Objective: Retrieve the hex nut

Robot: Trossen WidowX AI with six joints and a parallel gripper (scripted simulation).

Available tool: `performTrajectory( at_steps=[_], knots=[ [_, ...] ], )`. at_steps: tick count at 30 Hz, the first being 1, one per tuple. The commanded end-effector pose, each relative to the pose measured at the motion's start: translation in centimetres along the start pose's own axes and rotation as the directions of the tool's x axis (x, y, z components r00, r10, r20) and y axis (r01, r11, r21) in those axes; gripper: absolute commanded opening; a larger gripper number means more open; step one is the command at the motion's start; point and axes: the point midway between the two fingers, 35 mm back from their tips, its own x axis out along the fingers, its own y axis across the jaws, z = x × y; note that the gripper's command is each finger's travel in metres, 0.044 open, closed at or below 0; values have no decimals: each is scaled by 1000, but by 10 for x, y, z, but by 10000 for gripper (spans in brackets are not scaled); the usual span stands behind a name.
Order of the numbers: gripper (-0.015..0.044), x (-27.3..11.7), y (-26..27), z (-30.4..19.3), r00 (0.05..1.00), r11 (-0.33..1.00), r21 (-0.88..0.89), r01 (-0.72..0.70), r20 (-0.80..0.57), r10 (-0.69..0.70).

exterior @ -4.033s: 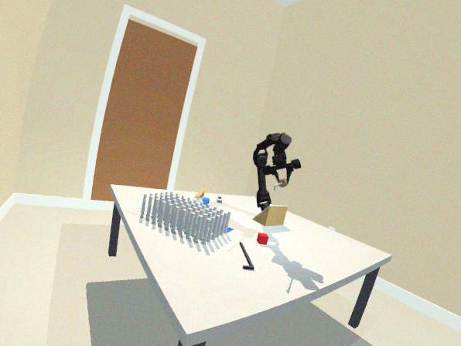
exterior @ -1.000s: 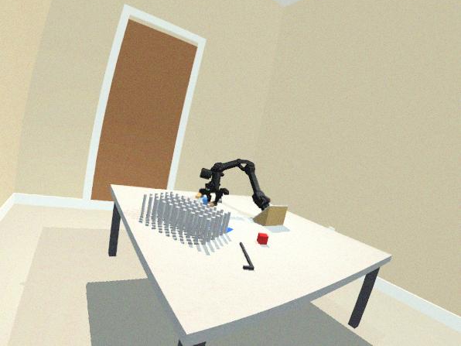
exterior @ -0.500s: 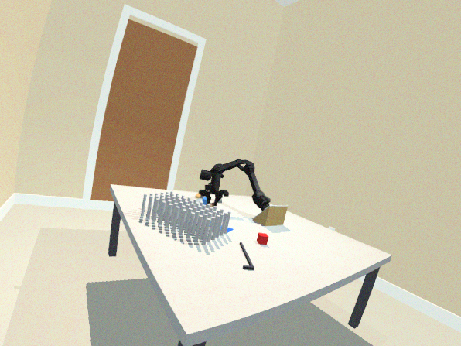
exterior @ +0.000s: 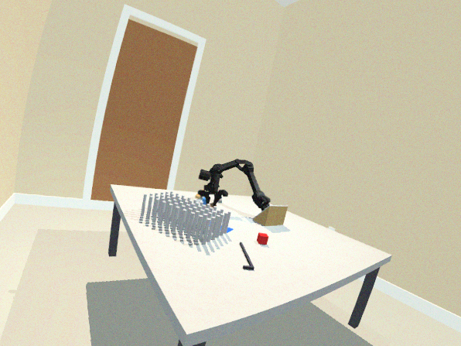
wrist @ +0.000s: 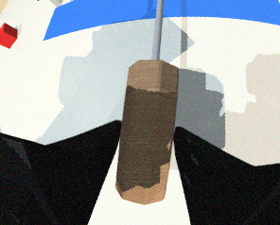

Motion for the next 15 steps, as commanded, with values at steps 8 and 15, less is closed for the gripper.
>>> performTrajectory(
  at_steps=[8,15],
  knots=[
    [0,3,-2,8,1000,1000,4,4,4,-4],
    [0,5,-2,13,1000,1000,5,4,5,-4]
  ],
)
